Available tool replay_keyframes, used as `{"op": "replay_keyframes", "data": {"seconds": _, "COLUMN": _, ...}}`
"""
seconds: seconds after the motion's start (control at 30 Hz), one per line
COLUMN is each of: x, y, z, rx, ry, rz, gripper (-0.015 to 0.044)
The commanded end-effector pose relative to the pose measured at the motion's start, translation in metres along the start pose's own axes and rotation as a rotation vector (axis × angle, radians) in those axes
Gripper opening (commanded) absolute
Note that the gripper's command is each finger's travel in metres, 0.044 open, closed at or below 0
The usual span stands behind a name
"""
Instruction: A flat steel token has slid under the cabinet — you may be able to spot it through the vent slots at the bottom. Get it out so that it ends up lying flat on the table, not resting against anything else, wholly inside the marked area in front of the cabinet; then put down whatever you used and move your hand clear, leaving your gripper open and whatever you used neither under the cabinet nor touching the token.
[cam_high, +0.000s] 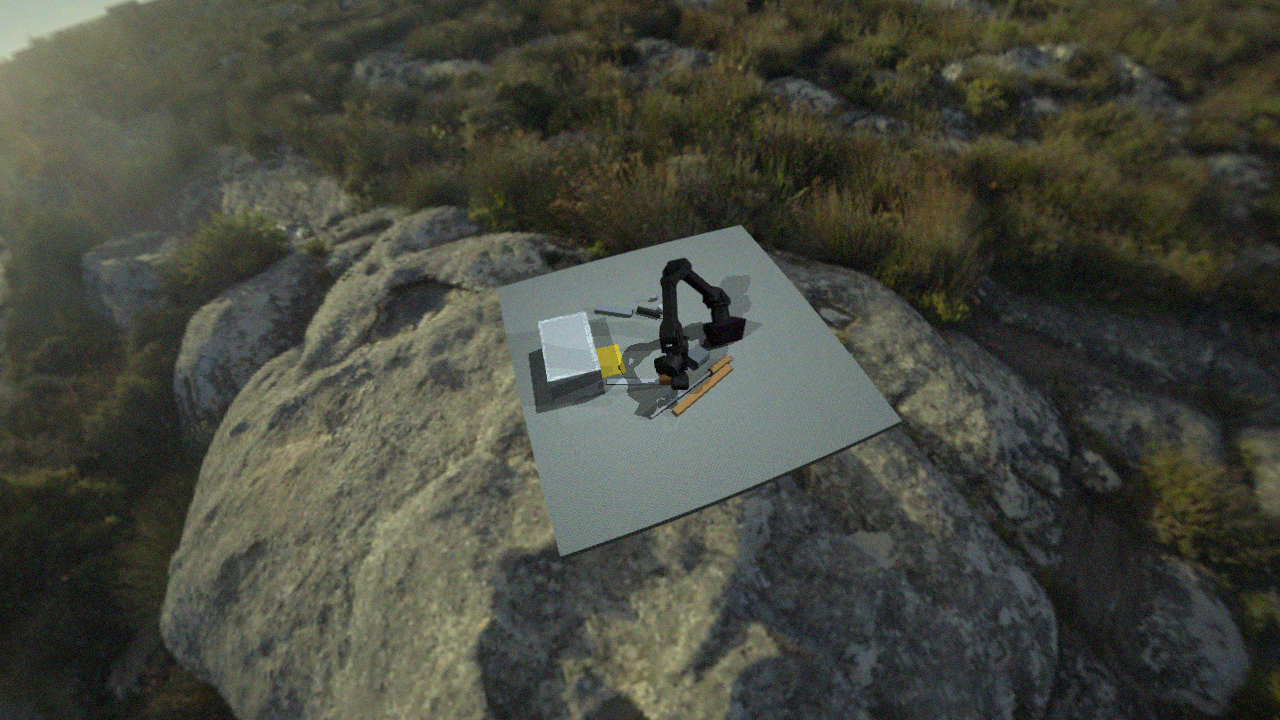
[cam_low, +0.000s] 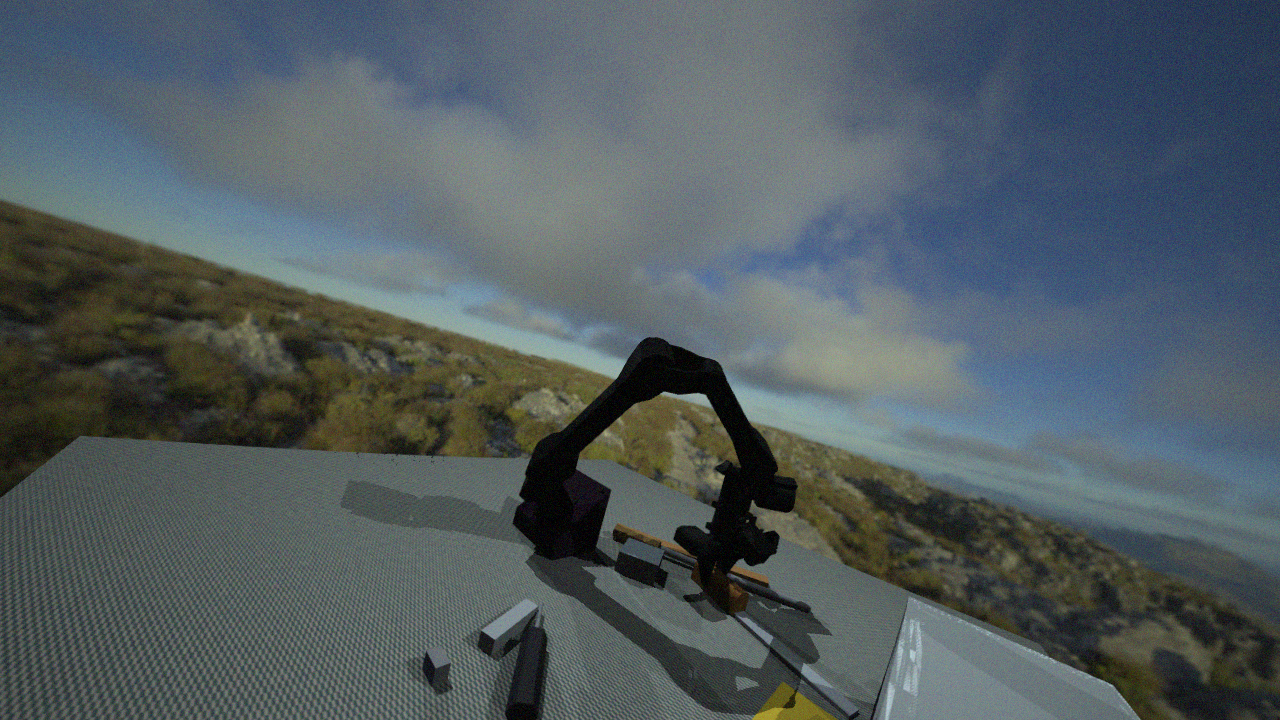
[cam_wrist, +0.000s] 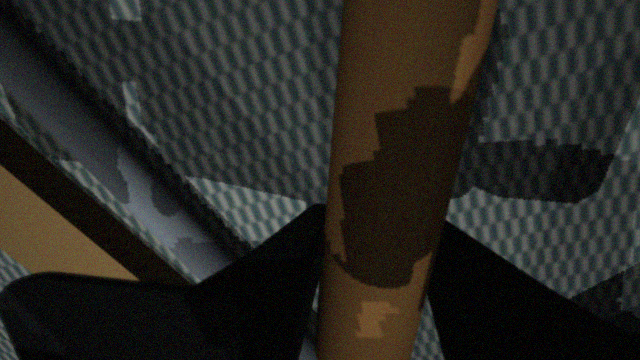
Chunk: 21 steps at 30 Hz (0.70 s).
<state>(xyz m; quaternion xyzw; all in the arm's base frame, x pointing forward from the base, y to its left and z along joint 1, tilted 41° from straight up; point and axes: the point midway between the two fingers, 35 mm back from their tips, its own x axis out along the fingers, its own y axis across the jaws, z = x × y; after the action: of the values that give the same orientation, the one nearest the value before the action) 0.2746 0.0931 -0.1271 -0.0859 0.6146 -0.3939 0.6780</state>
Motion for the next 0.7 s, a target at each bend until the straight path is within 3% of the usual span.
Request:
{"op": "replay_keyframes", "data": {"seconds": 0.0, "x": -0.0012, "y": 0.0007, "z": 0.01, "rx": 0.002, "ry": 0.001, "rz": 0.007, "gripper": 0.0}}
{"op": "replay_keyframes", "data": {"seconds": 0.03, "x": -0.0012, "y": 0.0007, "z": 0.0104, "rx": 0.001, "ry": 0.001, "rz": 0.007, "gripper": 0.0}}
{"op": "replay_keyframes", "data": {"seconds": 0.3, "x": 0.0004, "y": -0.0007, "z": 0.0056, "rx": 0.002, "ry": 0.001, "rz": 0.0, "gripper": 0.02}}
{"op": "replay_keyframes", "data": {"seconds": 0.47, "x": 0.0004, "y": -0.0006, "z": 0.0057, "rx": 0.002, "ry": 0.0, "rz": 0.001, "gripper": 0.02}}
{"op": "replay_keyframes", "data": {"seconds": 0.57, "x": 0.0004, "y": -0.0006, "z": 0.0057, "rx": 0.002, "ry": 0.001, "rz": 0.007, "gripper": 0.027}}
{"op": "replay_keyframes", "data": {"seconds": 0.67, "x": 0.0005, "y": -0.0002, "z": 0.0061, "rx": 0.004, "ry": 0.001, "rz": 0.007, "gripper": 0.027}}
